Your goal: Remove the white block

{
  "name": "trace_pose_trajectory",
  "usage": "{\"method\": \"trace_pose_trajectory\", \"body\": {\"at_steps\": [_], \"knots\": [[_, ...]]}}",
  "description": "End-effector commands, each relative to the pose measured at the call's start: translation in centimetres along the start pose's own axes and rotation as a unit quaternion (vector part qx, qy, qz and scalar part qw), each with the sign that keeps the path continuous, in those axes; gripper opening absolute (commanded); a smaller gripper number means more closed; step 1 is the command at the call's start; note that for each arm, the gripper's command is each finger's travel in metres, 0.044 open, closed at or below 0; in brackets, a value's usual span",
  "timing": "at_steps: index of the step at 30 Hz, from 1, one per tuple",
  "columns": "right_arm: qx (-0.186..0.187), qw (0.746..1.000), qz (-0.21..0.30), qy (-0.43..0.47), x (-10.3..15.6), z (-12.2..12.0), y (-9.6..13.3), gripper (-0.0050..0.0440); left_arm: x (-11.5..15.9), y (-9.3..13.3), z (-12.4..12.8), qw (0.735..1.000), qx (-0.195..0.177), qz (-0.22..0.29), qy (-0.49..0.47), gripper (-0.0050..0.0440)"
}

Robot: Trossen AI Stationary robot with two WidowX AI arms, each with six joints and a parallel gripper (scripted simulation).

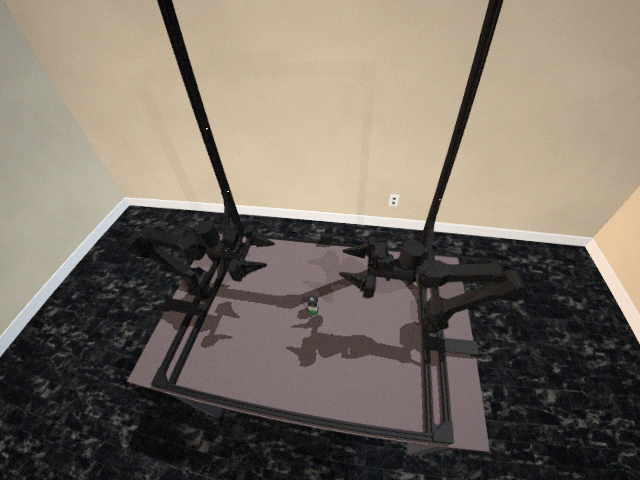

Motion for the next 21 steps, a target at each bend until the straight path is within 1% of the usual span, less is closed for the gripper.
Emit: {"method": "trace_pose_trajectory", "body": {"at_steps": [1, 17, 19, 21], "knots": [[0.000, 1.000, 0.000, 0.000, 0.0, 0.0, 0.0, 0.0400, 0.0, 0.0, 0.0, 1.000, 0.000, 0.000, 0.000, 0.0400], [0.000, 1.000, 0.000, 0.000, 0.0, 0.0, 0.0, 0.0400, 0.0, 0.0, 0.0, 1.000, 0.000, 0.000, 0.000, 0.0400], [-0.002, 1.000, 0.018, -0.018, 0.2, 0.0, -0.6, 0.0400, 0.0, 0.0, 0.0, 1.000, 0.000, 0.000, 0.000, 0.0400], [-0.003, 0.995, 0.069, -0.067, 0.8, 0.0, -2.4, 0.0400, 0.0, 0.0, 0.0, 1.000, 0.000, 0.000, 0.000, 0.0400]]}}
Point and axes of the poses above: on each arm, the point midway between the two fingers, 35 mm back from their tips, its own y axis back along the fingers, its own z axis across the jaws, x = y × z, the point moved 3 cm from there along y, back along the fingers, and after that the axes turned 11 degrees about y, right-handed, at the moved point
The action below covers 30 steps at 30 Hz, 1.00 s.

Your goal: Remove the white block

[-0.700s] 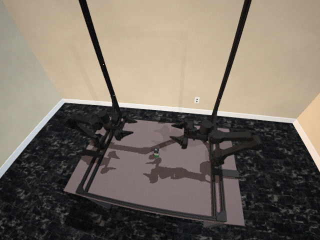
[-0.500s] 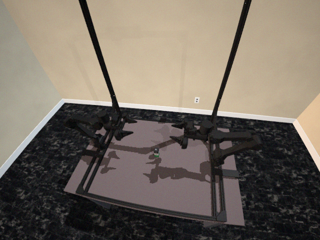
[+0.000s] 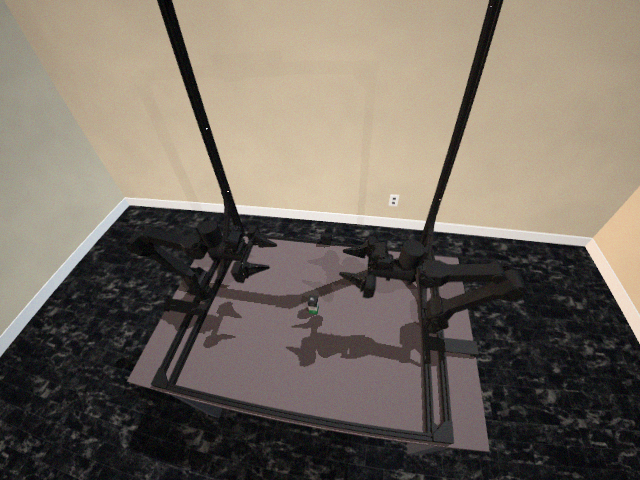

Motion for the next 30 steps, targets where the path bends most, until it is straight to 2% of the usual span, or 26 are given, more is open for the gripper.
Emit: {"method": "trace_pose_trajectory", "body": {"at_steps": [1, 6, 11, 13, 18, 22, 28, 30], "knots": [[0.003, 0.995, 0.070, -0.069, 0.6, -0.1, -2.6, 0.0400, 0.0, 0.0, 0.0, 1.000, 0.000, 0.000, 0.000, 0.0400], [0.027, 0.966, 0.183, -0.182, 2.3, -0.1, -6.5, 0.0400, 0.0, 0.0, 0.0, 1.000, 0.000, 0.000, 0.000, 0.0400], [0.070, 0.918, 0.281, -0.270, 4.6, 0.0, -9.4, 0.0400, 0.0, 0.0, 0.0, 1.000, 0.000, 0.000, 0.000, 0.0400], [0.070, 0.918, 0.281, -0.270, 4.6, 0.0, -9.4, 0.0400, 0.0, 0.0, 0.0, 1.000, 0.000, 0.000, 0.000, 0.0400], [0.145, 0.840, 0.382, -0.357, 7.9, 0.2, -12.1, 0.0400, 0.0, 0.0, 0.0, 1.000, 0.000, 0.000, 0.000, 0.0400], [0.208, 0.777, 0.438, -0.401, 10.2, 0.4, -13.3, 0.0400, 0.0, 0.0, 0.0, 1.000, 0.000, 0.000, 0.000, 0.0400], [0.317, 0.671, 0.501, -0.445, 14.0, 0.7, -14.5, 0.0400, 0.0, 0.0, 0.0, 1.000, 0.000, 0.000, 0.000, 0.0400], [0.317, 0.671, 0.501, -0.445, 14.0, 0.7, -14.5, 0.0400, 0.0, 0.0, 0.0, 1.000, 0.000, 0.000, 0.000, 0.0400]]}}
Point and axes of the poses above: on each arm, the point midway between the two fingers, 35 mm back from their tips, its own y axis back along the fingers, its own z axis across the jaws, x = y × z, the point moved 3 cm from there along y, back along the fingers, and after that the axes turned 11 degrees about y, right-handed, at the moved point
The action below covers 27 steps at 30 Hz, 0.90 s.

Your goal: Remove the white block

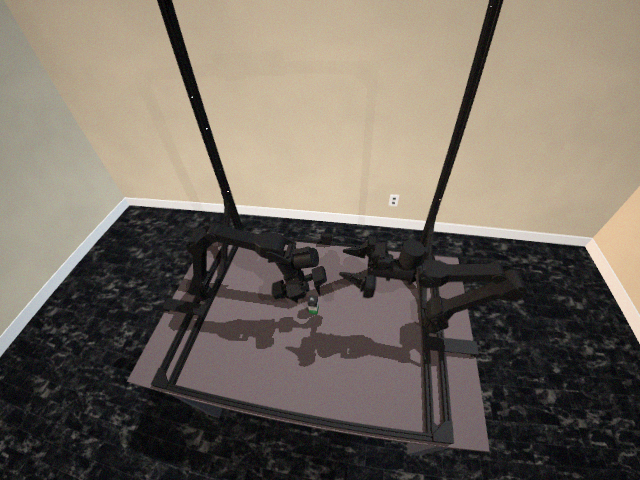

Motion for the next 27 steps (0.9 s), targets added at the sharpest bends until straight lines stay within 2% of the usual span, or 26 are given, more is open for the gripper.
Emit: {"method": "trace_pose_trajectory", "body": {"at_steps": [1, 3, 4, 11, 15, 17, 20, 27], "knots": [[0.054, 0.997, 0.019, -0.046, 0.2, -0.3, -1.4, 0.0400, 0.0, 0.0, 0.0, 1.000, 0.000, 0.000, 0.000, 0.0400], [0.102, 0.990, 0.032, -0.088, 0.4, -0.6, -2.8, 0.0400, 0.0, 0.0, 0.0, 1.000, 0.000, 0.000, 0.000, 0.0400], [0.114, 0.988, 0.035, -0.099, 0.5, -0.7, -3.1, 0.0400, 0.0, 0.0, 0.0, 1.000, 0.000, 0.000, 0.000, 0.0400], [0.117, 0.988, 0.037, -0.097, 0.5, -0.7, -3.2, 0.0400, 0.0, 0.0, 0.0, 1.000, 0.000, 0.000, 0.000, 0.0400], [0.099, 0.994, 0.051, 0.006, 0.5, -0.1, -2.3, 0.0400, 0.0, 0.0, 0.0, 1.000, 0.000, 0.000, 0.000, 0.0400], [0.099, 0.994, 0.051, 0.006, 0.5, -0.1, -2.3, 0.0400, 0.0, 0.0, 0.0, 1.000, 0.000, 0.000, 0.000, 0.0400], [0.080, 0.990, 0.062, 0.100, 0.5, 0.3, -1.4, 0.0400, 0.0, 0.0, 0.0, 1.000, 0.000, 0.000, 0.000, 0.0400], [0.037, 0.949, 0.074, 0.305, 0.6, 1.3, 0.5, 0.0400, 0.0, 0.0, 0.0, 1.000, 0.000, 0.000, 0.000, 0.0400]]}}
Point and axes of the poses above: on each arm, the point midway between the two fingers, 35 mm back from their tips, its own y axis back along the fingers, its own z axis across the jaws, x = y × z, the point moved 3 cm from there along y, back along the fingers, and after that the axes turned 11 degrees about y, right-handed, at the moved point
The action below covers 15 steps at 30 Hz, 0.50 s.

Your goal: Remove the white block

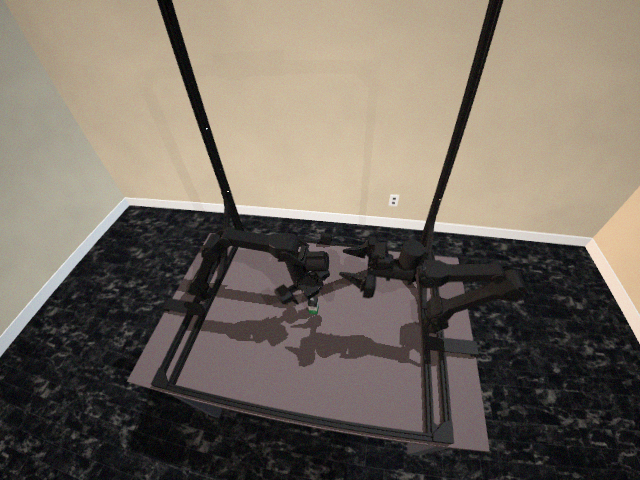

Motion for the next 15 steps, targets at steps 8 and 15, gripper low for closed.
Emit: {"method": "trace_pose_trajectory", "body": {"at_steps": [8, 15], "knots": [[-0.037, 0.965, -0.026, 0.257, 0.0, 1.0, 3.3, 0.0400, 0.0, 0.0, 0.0, 1.000, 0.000, 0.000, 0.000, 0.0400], [-0.048, 0.919, -0.042, 0.389, 0.4, 1.4, 2.6, 0.0400, 0.0, 0.0, 0.0, 1.000, 0.000, 0.000, 0.000, 0.0400]]}}
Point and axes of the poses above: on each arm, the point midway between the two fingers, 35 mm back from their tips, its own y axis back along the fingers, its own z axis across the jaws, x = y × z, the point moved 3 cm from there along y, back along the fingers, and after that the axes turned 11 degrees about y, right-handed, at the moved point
